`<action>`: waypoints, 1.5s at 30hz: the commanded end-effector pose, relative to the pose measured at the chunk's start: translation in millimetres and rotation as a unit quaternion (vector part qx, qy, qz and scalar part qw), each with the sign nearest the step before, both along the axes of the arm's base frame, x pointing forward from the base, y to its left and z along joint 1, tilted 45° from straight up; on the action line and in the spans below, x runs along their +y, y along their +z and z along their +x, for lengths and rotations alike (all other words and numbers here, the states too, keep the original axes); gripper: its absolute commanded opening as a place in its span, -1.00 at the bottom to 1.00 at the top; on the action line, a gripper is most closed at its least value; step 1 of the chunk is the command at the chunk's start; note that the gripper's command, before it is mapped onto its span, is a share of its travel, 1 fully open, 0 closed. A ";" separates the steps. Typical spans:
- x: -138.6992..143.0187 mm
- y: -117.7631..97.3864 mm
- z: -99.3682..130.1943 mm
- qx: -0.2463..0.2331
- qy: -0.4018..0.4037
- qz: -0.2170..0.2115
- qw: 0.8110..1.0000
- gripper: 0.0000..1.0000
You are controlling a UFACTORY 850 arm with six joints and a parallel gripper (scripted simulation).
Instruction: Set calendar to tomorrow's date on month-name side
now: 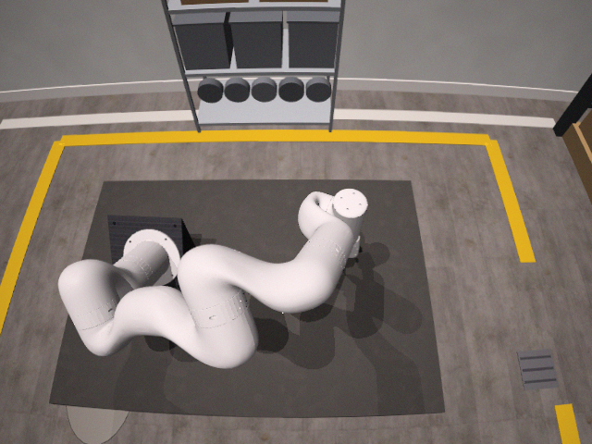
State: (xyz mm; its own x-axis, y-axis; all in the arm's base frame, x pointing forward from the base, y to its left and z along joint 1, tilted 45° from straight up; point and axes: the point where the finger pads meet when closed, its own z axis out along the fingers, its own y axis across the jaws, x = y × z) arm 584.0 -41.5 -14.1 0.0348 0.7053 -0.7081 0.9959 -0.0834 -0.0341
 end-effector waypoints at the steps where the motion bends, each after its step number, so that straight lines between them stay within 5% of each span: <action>1: 8.6 9.2 1.5 0.000 0.000 0.000 1.000 -0.43; 16: 10.0 8.9 -0.1 -0.009 -0.008 -0.001 1.000 -0.43; 31: 25.3 -1.6 -27.1 -0.146 -0.145 -0.016 0.978 -0.43; 45: 40.5 -12.2 -60.3 -0.298 -0.297 -0.034 0.907 -0.43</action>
State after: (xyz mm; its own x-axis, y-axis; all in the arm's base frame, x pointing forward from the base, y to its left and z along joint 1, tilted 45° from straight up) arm 532.9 -6.0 -23.9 0.6864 0.4674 -0.5571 0.7204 -0.5416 0.4332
